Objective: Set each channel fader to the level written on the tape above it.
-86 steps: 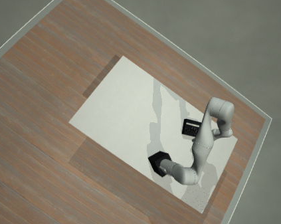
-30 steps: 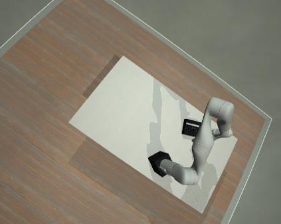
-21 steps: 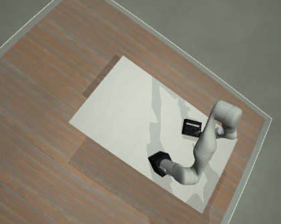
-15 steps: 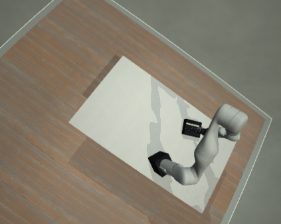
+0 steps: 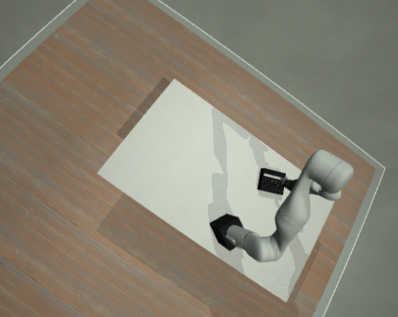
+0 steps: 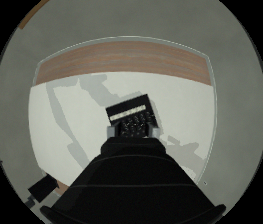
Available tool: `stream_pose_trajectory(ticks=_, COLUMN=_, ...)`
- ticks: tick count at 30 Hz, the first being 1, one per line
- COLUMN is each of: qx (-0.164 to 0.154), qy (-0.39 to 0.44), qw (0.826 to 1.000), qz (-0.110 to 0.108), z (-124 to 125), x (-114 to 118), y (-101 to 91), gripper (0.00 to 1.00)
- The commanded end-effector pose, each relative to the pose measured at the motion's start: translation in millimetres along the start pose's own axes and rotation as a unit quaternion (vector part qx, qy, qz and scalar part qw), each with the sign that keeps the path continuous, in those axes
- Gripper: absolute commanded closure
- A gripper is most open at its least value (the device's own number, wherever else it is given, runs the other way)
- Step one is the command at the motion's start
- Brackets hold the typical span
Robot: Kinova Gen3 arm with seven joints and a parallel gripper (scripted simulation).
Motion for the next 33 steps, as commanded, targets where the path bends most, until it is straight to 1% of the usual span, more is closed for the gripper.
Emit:
stream_pose_trajectory(ticks=1, qx=0.003, qy=0.009, qw=1.0, qz=0.001, z=0, x=0, y=-1.6, gripper=0.0)
stream_pose_trajectory(ticks=17, qx=0.001, qy=0.045, qw=0.999, qz=0.002, z=-1, x=1, y=0.8, gripper=0.0)
stream_pose_trajectory(ticks=25, qx=-0.003, qy=0.106, qw=0.994, qz=0.003, z=-2, x=2, y=4.8, gripper=0.0)
stream_pose_trajectory(ticks=32, qx=-0.008, qy=0.187, qw=0.982, qz=0.004, z=-4, x=4, y=10.2, gripper=0.0)
stream_pose_trajectory(ticks=33, qx=-0.008, qy=0.187, qw=0.982, qz=0.004, z=-4, x=4, y=10.2, gripper=0.0)
Point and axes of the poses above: the point where the finger pads meet when closed, its own y axis out along the fingers, its own x axis across the jaws, z = x × y, the point moved 5 cm from there along -y, back along the fingers, and after that the axes turned 2 degrees about y, right-handed, at the moved point
